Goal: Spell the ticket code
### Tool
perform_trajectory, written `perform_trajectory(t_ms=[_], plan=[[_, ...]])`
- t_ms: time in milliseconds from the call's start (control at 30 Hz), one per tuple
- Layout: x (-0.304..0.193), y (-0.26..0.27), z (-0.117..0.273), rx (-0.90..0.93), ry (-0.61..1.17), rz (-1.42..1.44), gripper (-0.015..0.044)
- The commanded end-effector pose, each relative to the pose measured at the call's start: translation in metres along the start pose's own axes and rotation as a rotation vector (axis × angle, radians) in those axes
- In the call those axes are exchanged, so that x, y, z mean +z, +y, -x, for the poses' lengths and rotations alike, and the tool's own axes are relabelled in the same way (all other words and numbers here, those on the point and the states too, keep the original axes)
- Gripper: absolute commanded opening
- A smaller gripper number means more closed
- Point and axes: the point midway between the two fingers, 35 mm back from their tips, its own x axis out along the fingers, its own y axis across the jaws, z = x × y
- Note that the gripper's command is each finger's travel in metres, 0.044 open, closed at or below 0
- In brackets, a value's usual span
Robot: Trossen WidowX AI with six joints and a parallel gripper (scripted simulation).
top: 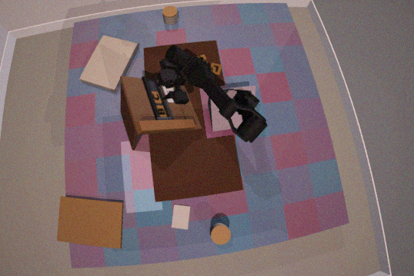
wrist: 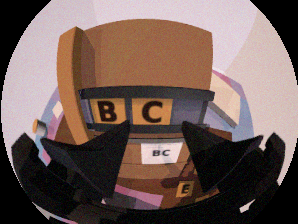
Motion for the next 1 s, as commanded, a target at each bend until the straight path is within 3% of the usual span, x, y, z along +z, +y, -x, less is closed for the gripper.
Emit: perform_trajectory(t_ms=[0,600,967], plan=[[0.000,0.001,0.003,0.005,-0.001,0.005,0.0295],[0.002,0.002,0.015,0.004,-0.001,0.005,0.0295],[0.000,0.001,0.013,0.000,0.001,0.000,0.0006]])
